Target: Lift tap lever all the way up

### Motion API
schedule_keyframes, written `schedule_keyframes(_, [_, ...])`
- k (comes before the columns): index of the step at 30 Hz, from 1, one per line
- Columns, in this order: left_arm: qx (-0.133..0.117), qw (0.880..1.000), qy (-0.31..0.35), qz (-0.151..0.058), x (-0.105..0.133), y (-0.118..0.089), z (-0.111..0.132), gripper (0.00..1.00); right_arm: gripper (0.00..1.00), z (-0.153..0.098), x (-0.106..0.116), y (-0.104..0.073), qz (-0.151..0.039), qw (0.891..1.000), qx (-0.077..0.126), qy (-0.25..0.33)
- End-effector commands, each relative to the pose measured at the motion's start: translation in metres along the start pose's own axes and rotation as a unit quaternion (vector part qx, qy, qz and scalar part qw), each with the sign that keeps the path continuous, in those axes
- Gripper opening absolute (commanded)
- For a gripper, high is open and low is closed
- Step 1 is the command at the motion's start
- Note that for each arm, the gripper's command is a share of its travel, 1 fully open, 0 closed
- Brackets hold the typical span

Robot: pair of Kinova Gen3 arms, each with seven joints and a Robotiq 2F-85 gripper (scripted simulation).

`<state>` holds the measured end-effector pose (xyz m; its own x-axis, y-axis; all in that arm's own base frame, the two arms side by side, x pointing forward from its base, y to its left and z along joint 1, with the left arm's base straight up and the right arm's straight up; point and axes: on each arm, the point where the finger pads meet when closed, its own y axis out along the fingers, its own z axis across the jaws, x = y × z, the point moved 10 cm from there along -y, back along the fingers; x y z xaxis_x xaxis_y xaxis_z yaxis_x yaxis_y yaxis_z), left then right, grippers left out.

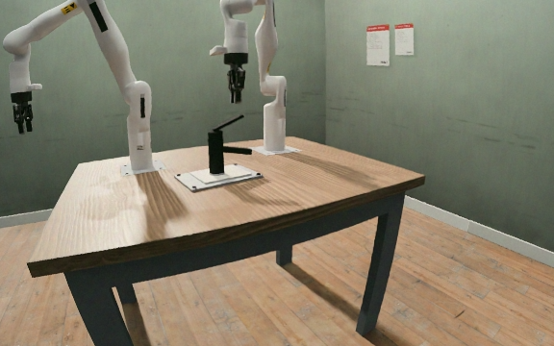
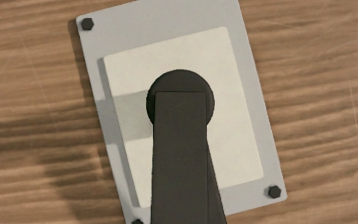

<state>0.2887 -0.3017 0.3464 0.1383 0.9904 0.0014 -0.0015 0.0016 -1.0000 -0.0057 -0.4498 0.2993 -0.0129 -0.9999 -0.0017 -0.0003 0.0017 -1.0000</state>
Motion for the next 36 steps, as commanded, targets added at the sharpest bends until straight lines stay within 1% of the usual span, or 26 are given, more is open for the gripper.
schedule_keyframes(1, [-0.001, 1.000, 0.000, 0.001, -0.0001, -0.0008, -0.0001, 0.451, 1.000, 0.0000, 0.0002, -0.0007, -0.001, 1.000, 0.000, 0.000])
schedule_keyframes(8, [-0.001, 1.000, 0.000, 0.001, -0.0001, -0.0008, -0.0001, 0.405, 1.000, 0.0000, 0.0002, -0.0007, -0.001, 1.000, 0.000, 0.000])
schedule_keyframes(10, [-0.001, 1.000, 0.000, 0.001, -0.0001, -0.0008, -0.0001, 0.405, 1.000, 0.0000, 0.0002, -0.0007, -0.001, 1.000, 0.000, 0.000])
schedule_keyframes(36, [-0.001, 1.000, 0.000, 0.001, -0.0001, -0.0008, -0.0001, 0.233, 1.000, 0.0000, 0.0002, -0.0007, -0.001, 1.000, 0.000, 0.000])
